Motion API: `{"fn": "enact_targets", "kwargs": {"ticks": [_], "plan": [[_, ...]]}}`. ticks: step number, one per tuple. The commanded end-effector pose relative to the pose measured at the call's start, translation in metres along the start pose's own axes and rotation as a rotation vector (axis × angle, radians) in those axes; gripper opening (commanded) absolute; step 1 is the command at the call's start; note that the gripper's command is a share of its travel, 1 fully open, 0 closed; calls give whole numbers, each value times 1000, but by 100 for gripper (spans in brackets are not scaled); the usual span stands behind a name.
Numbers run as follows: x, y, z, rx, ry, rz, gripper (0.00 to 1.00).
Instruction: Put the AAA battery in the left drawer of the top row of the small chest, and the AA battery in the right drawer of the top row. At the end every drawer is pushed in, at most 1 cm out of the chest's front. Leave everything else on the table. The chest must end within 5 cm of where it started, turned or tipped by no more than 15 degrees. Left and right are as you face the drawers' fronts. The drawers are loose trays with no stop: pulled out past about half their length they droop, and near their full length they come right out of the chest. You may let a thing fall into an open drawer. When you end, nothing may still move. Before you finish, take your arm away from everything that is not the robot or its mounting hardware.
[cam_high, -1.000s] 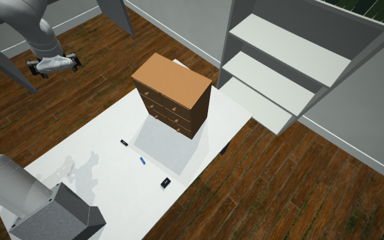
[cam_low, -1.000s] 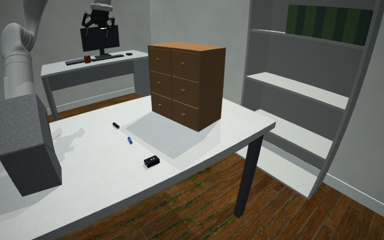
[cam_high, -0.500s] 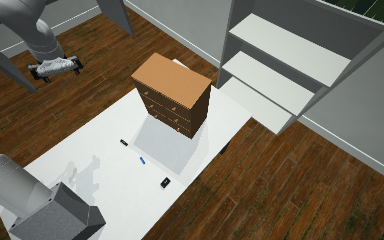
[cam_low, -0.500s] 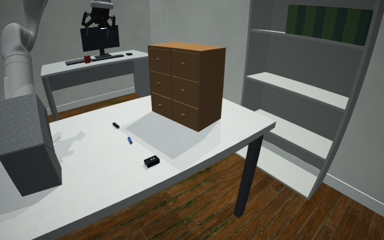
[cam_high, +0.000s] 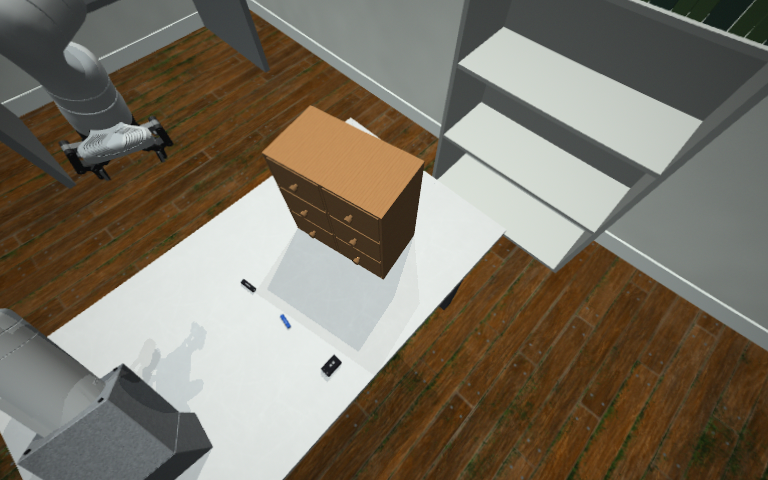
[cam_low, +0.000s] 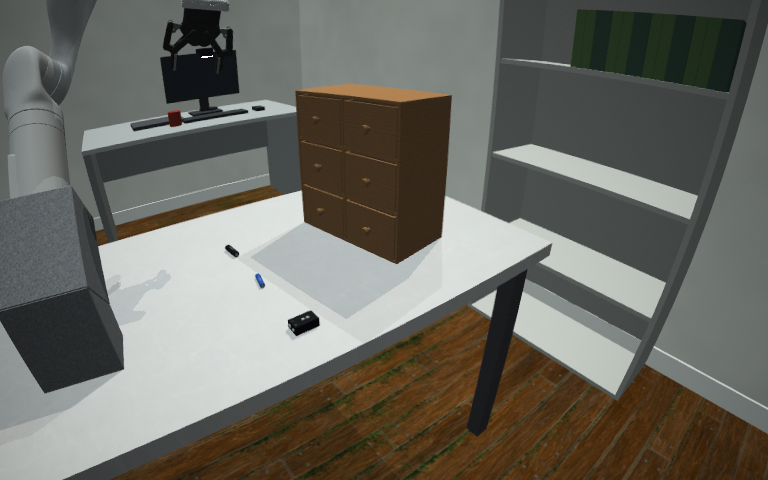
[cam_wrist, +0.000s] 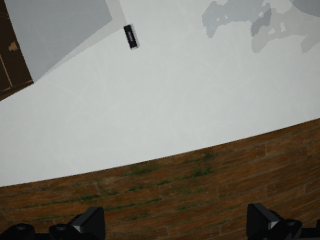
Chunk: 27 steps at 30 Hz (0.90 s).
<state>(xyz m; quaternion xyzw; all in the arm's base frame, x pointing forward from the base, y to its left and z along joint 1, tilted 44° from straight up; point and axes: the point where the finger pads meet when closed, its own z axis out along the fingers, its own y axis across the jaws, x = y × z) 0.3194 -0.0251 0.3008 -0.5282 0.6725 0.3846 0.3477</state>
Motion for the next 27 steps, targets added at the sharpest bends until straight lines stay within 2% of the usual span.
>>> {"fn": "enact_targets", "kwargs": {"ticks": [1,3,4,9,10,15,16,24,25,27], "plan": [[3,-1,-2,7,-1,4,100],[3,-1,-2,7,-1,4,100],[15,-1,-7,16,19,-6,100],[15,-1,-7,16,19,-6,100],[26,-1,-11,26,38,-16,100],[26,-1,-11,26,38,-16,100],[38,-2,-15,35,56,-26,100],[38,-2,-15,35,56,-26,100],[48,-1,-20,43,74,-36,100],[48,-1,-20,43,74,-36,100]]}}
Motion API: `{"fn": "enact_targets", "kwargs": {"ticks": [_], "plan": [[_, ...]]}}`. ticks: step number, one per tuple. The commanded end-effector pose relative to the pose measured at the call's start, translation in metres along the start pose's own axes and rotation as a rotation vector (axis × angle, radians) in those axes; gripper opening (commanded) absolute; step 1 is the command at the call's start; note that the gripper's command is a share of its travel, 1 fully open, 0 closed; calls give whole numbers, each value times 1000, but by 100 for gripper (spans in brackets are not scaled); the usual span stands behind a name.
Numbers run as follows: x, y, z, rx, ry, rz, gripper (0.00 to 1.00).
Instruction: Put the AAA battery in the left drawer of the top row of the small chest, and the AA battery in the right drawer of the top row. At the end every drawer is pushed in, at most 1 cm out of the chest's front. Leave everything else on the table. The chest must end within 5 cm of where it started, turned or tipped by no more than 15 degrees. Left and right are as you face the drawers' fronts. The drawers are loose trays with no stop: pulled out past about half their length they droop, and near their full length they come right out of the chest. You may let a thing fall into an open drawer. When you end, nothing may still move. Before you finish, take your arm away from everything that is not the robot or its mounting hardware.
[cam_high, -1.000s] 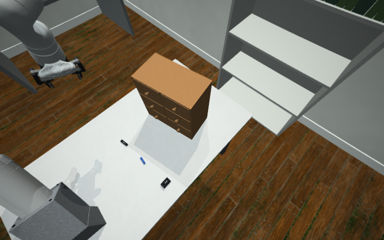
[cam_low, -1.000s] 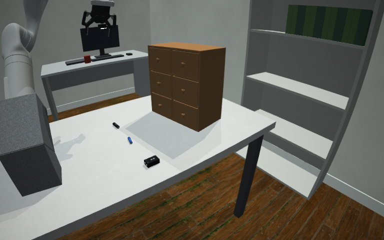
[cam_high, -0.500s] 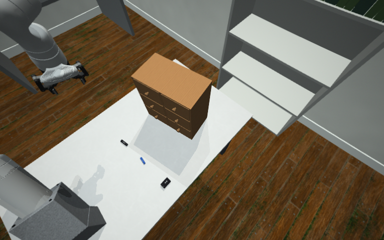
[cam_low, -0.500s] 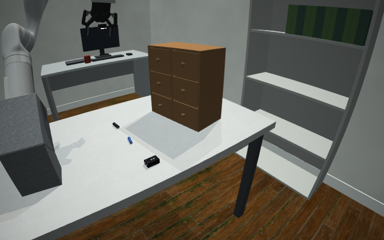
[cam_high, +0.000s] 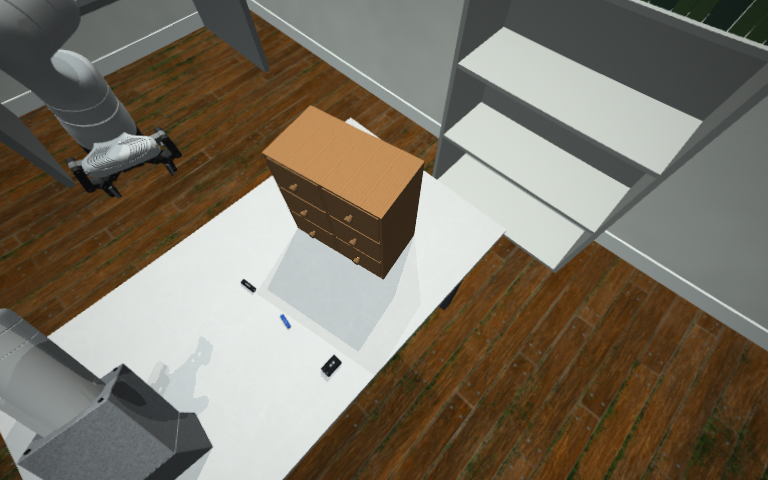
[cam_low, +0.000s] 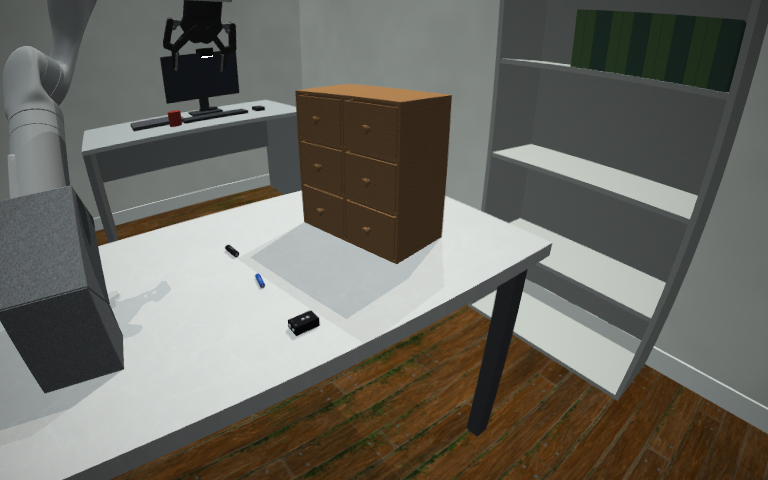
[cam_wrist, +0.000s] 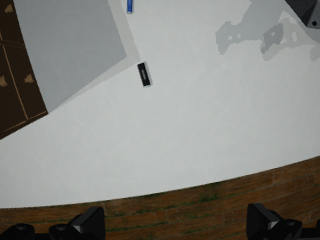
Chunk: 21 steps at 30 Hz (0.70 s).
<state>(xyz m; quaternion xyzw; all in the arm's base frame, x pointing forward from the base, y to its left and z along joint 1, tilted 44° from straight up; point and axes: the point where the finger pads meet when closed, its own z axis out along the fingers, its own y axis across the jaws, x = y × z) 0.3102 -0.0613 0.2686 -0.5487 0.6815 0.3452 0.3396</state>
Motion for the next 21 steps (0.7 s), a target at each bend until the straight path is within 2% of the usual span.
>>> {"fn": "enact_targets", "kwargs": {"ticks": [1,2,3,7,8,14,15,19,20,21], "plan": [[3,0,-2,5,0,4,100],[3,0,-2,5,0,4,100],[13,0,-5,14,17,-5,100],[13,0,-5,14,17,-5,100],[24,0,-8,22,33,-14,100],[24,0,-8,22,33,-14,100],[33,0,-11,30,49,-22,100],[33,0,-11,30,49,-22,100],[43,0,-14,37,64,-30,100],[43,0,-14,37,64,-30,100]]}}
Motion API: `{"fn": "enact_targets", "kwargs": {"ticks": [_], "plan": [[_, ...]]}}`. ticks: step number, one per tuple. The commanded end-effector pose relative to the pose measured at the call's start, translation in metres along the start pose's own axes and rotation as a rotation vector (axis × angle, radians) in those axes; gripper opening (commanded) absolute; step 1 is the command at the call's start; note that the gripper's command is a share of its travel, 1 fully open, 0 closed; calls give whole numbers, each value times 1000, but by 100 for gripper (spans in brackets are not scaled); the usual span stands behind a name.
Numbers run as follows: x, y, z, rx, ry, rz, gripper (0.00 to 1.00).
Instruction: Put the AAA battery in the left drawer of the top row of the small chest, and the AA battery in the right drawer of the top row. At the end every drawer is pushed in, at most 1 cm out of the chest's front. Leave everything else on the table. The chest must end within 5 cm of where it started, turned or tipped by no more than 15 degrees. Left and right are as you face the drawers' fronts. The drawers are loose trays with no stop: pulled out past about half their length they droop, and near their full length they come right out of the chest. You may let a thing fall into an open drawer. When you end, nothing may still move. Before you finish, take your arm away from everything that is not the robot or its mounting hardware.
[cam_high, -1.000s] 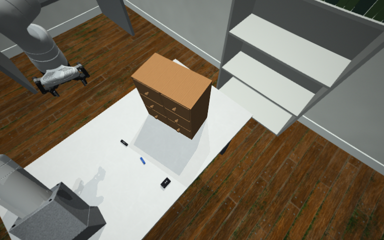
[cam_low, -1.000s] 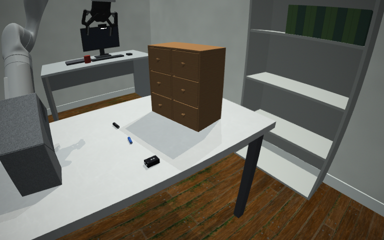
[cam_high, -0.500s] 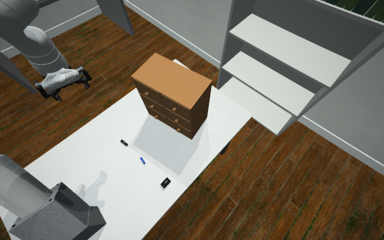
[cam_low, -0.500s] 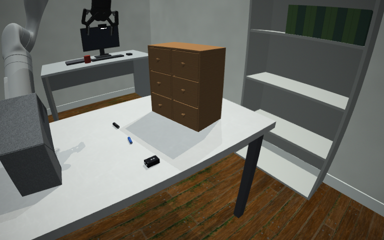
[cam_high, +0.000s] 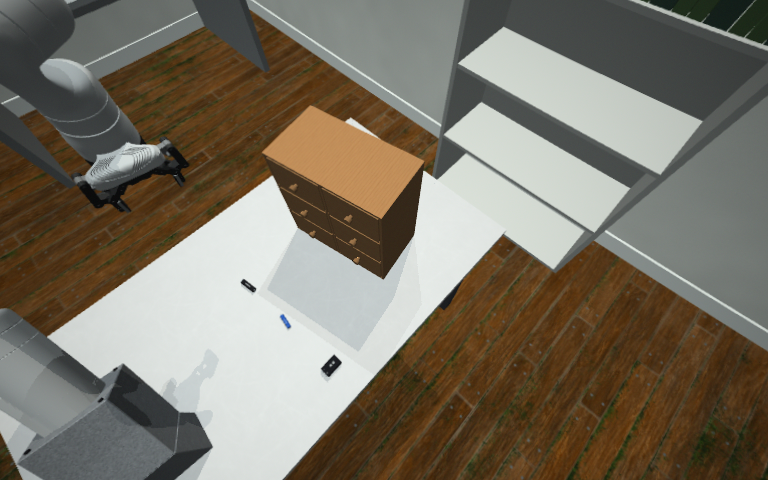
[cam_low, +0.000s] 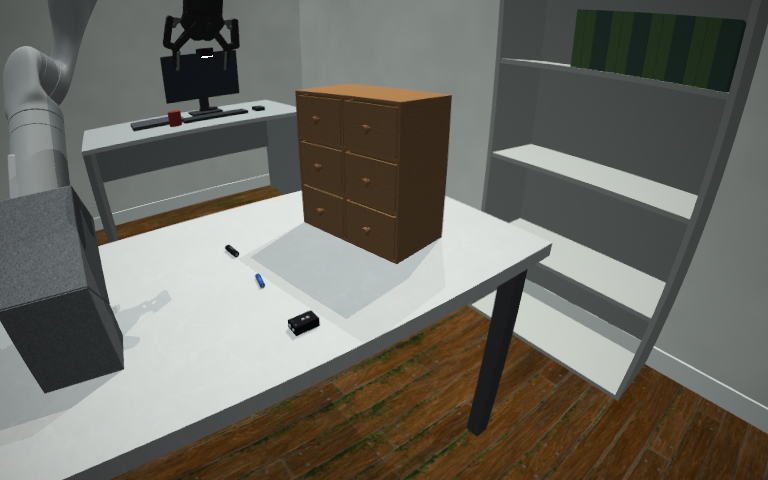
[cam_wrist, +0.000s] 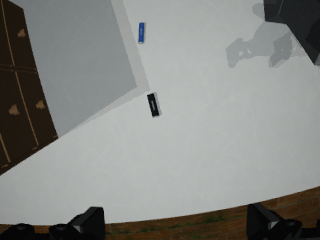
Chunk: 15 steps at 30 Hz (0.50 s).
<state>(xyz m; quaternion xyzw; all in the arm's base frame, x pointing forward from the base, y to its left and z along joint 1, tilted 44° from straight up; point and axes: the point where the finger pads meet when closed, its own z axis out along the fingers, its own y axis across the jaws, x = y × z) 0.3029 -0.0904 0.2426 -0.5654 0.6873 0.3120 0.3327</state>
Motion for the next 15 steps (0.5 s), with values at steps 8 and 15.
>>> {"fn": "enact_targets", "kwargs": {"ticks": [8,15], "plan": [[14,1,-4,12,18,-4,100],[23,1,-6,19,31,-11,100]]}}
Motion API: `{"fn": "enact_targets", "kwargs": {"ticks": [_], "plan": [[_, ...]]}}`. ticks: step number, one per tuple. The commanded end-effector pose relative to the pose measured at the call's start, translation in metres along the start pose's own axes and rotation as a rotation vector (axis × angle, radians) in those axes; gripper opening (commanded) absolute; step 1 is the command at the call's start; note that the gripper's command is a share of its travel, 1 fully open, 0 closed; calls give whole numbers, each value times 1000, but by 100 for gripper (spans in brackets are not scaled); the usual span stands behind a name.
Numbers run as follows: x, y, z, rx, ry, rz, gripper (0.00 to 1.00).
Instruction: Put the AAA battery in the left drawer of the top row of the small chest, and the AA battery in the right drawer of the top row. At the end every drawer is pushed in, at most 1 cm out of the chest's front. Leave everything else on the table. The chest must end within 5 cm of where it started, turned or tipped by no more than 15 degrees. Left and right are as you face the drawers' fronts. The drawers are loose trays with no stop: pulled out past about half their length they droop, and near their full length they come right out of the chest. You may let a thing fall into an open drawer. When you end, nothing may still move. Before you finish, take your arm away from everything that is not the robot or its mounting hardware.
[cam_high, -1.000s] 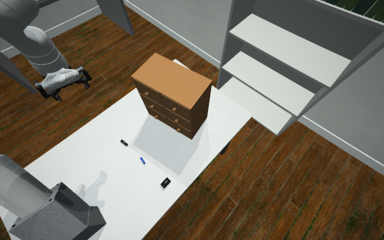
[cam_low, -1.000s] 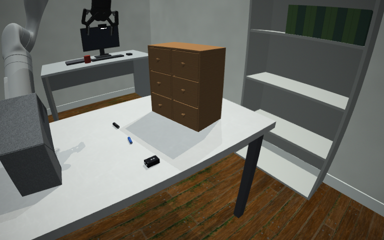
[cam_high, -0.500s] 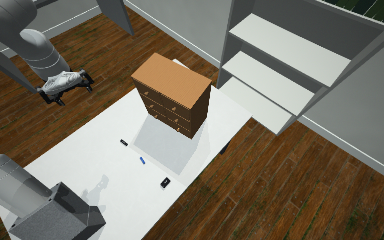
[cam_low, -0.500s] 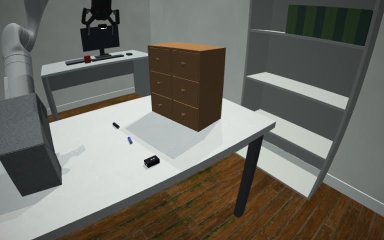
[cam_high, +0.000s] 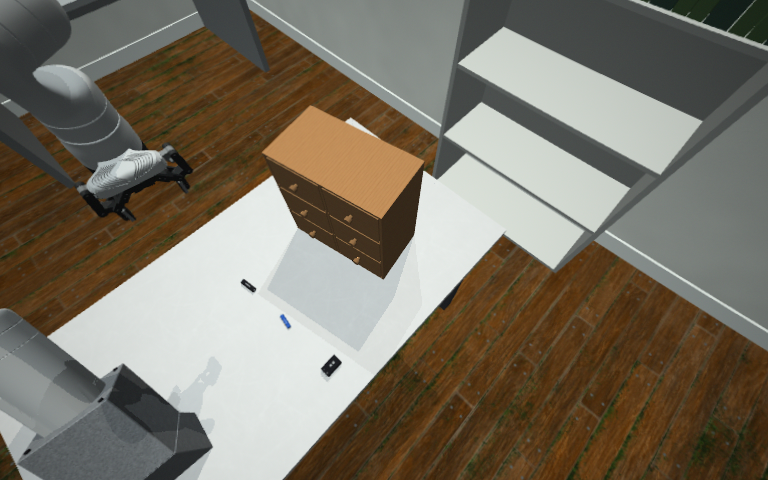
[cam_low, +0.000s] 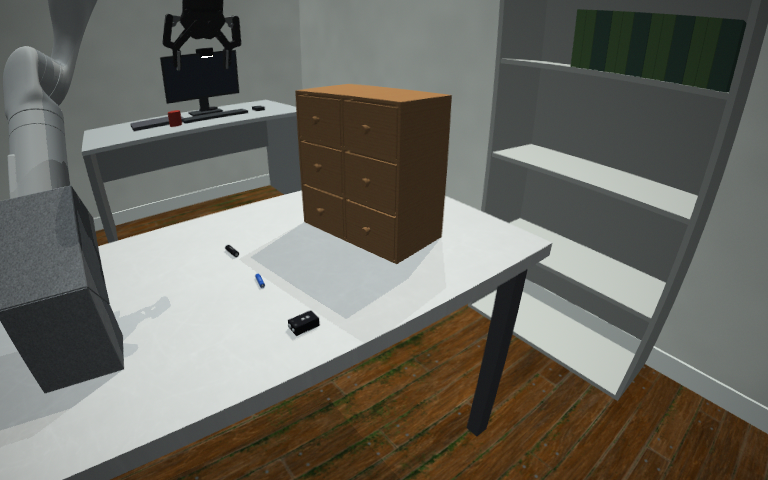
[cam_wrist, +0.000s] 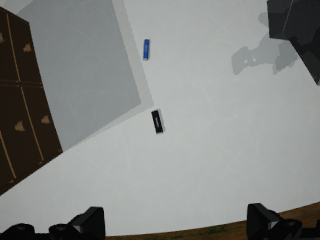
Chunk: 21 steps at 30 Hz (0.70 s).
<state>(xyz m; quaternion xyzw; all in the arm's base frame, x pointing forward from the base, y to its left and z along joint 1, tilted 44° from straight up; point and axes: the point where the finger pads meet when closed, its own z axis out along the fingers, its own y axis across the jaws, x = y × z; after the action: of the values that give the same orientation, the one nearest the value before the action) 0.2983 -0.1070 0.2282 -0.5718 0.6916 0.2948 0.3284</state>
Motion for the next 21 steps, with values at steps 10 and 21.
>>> {"fn": "enact_targets", "kwargs": {"ticks": [10,21], "plan": [[17,0,-4,15,24,-11,100],[31,1,-7,25,47,-23,100]]}}
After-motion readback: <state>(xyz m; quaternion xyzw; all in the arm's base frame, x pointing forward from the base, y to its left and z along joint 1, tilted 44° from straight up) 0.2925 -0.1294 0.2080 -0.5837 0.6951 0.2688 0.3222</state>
